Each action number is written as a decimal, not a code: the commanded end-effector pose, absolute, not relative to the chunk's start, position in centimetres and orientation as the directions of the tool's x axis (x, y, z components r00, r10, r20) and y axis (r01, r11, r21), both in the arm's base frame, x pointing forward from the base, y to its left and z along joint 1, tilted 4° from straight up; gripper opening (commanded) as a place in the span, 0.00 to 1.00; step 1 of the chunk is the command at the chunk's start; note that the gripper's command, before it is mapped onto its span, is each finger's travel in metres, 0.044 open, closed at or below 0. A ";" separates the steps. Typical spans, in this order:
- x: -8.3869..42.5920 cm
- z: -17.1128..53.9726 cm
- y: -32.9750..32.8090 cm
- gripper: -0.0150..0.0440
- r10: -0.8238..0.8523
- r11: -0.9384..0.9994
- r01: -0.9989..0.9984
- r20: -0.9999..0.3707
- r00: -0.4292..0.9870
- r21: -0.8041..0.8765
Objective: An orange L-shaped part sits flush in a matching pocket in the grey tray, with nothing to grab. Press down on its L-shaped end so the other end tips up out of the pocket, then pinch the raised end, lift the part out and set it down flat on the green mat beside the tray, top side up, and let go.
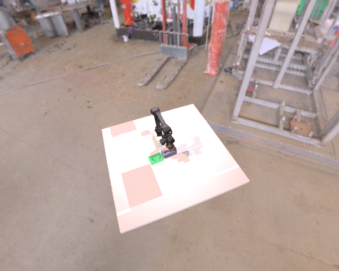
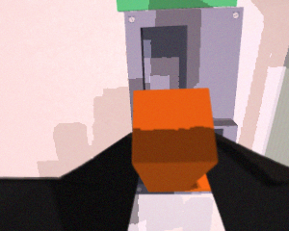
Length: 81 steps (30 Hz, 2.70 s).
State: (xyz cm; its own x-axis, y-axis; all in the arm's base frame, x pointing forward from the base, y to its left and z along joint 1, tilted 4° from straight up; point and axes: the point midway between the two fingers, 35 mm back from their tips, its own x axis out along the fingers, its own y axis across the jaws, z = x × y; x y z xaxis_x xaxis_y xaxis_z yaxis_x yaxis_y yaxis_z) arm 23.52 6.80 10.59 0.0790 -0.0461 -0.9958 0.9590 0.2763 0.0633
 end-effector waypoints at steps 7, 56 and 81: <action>23.6 11.1 6.3 0.25 -0.041 0.273 0.960 -0.996 0.078 0.064; 26.5 11.7 -9.6 0.25 -0.057 0.273 0.960 -0.995 0.082 0.063; 26.8 7.9 -9.9 0.25 -0.057 0.273 0.960 -0.995 0.081 0.063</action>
State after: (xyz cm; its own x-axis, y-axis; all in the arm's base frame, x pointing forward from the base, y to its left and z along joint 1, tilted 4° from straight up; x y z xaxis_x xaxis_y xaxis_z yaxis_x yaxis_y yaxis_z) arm 26.85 -9.95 8.82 0.0897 -0.0662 -0.9938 0.9605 0.2697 0.0688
